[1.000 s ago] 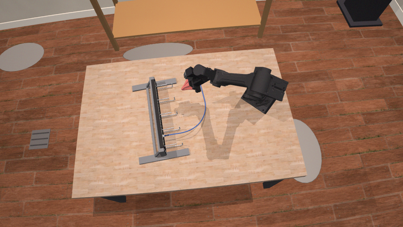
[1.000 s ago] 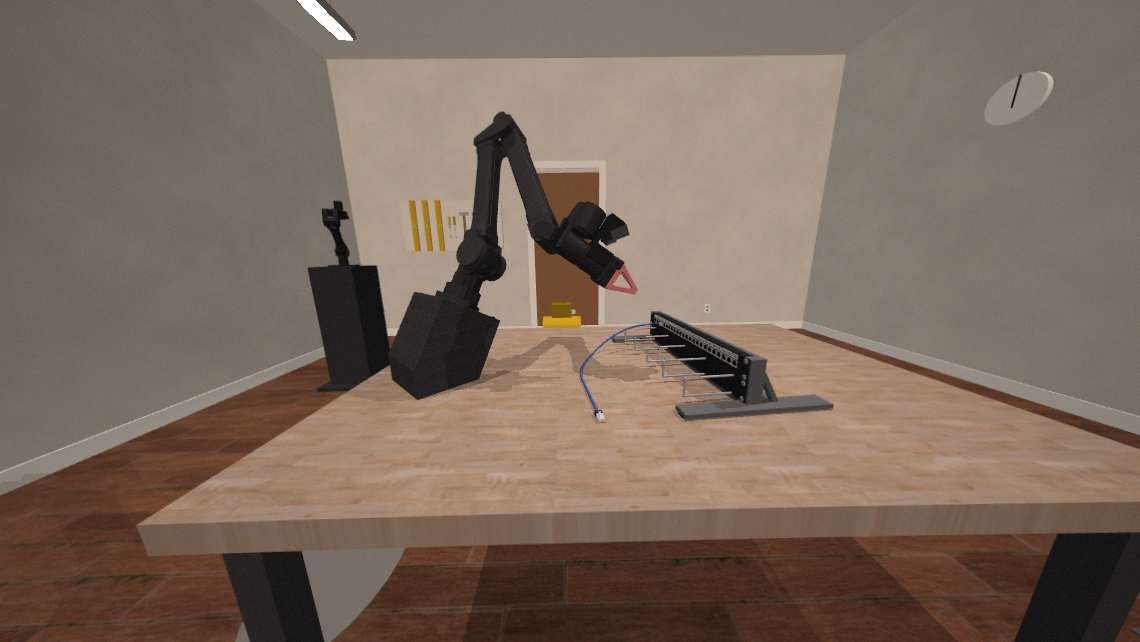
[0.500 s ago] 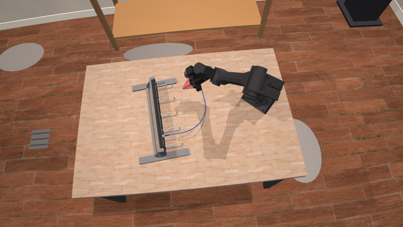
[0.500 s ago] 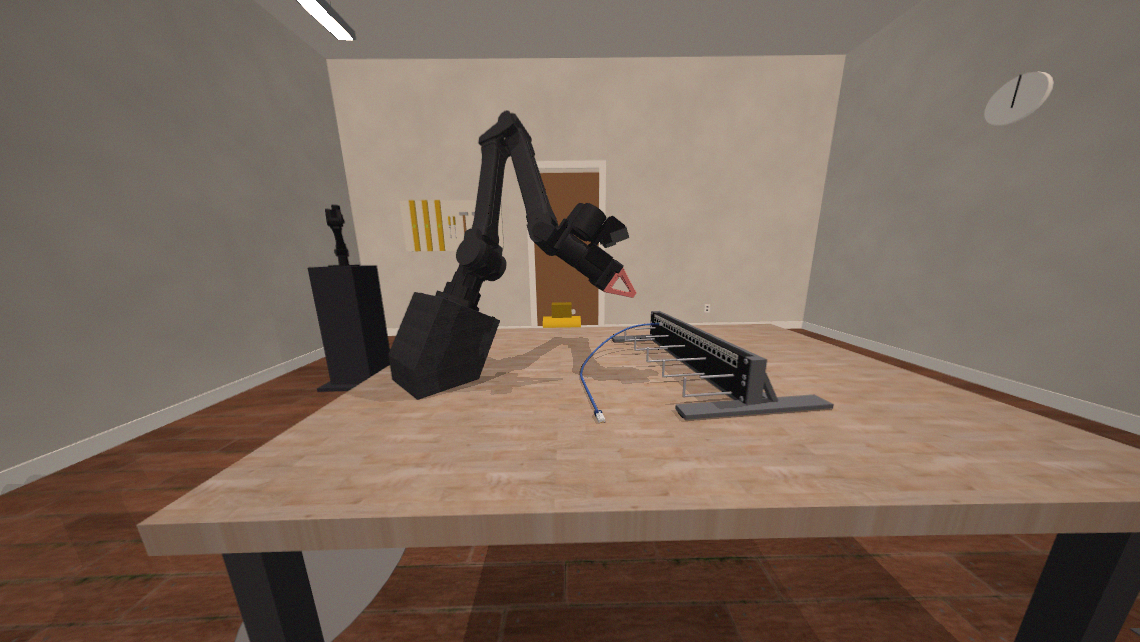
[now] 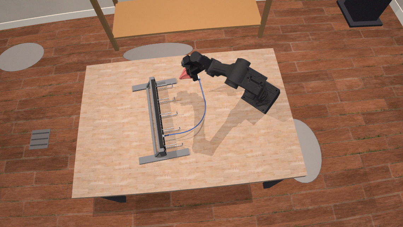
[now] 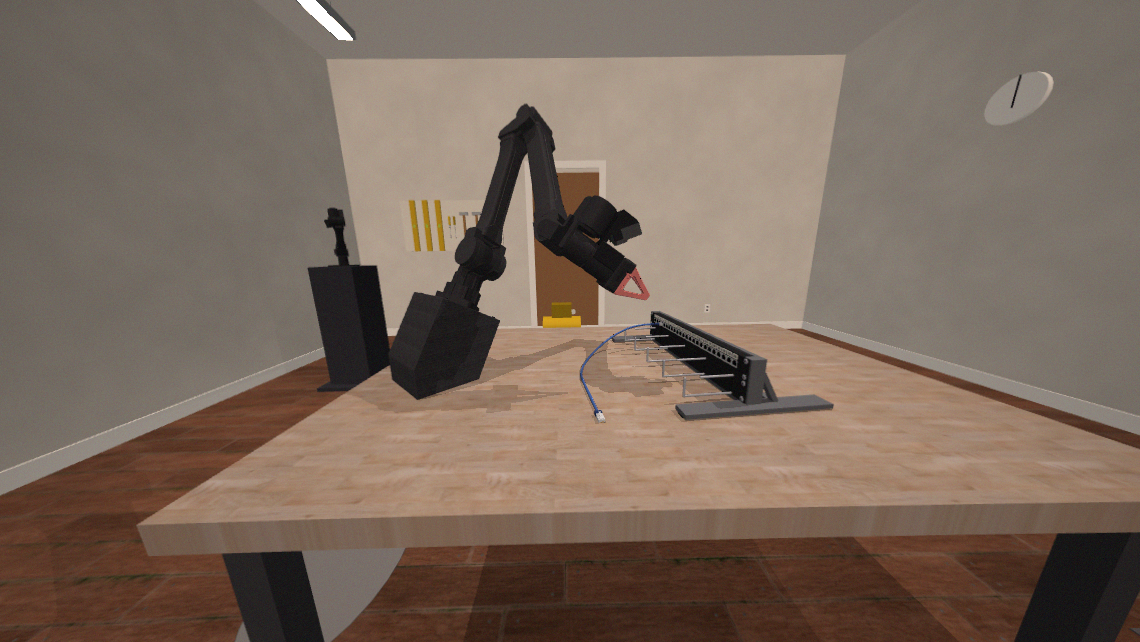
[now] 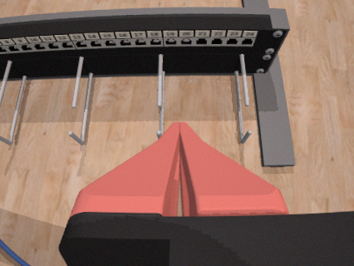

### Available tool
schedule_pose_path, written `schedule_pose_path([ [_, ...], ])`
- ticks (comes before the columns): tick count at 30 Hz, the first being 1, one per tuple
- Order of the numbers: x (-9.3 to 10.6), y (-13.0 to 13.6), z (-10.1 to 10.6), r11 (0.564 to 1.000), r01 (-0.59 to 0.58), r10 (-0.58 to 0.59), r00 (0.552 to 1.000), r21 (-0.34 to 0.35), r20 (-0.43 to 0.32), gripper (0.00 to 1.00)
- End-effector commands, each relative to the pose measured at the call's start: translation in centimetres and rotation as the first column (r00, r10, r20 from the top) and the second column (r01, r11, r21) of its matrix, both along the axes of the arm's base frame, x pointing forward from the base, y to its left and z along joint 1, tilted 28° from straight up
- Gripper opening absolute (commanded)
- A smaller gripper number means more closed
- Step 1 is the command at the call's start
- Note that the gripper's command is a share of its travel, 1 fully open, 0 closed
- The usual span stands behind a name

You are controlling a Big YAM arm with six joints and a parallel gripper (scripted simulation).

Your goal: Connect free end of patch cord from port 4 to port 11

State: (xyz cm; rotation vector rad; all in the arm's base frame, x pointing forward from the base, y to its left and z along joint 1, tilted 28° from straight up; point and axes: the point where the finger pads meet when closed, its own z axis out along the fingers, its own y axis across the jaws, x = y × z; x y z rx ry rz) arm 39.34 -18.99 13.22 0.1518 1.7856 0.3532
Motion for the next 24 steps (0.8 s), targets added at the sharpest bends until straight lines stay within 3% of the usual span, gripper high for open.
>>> schedule_pose_path([
  [1, 0.7, -2.9, 1.0, 0.998, 0.018, -0.017, 0.999, -0.055, 0.034, 0.00],
  [10, 0.7, -4.3, 0.3, 0.999, 0.019, -0.017, 0.999, -0.050, 0.028, 0.00],
  [16, 0.6, -3.8, -0.2, 0.999, 0.014, -0.013, 1.000, -0.041, 0.018, 0.00],
  [21, 1.5, -3.5, -0.1, 0.999, 0.008, -0.007, 1.000, -0.041, 0.024, 0.00],
  [24, 3.1, -3.1, -0.2, 0.999, 0.005, -0.004, 1.000, -0.040, 0.029, 0.00],
])
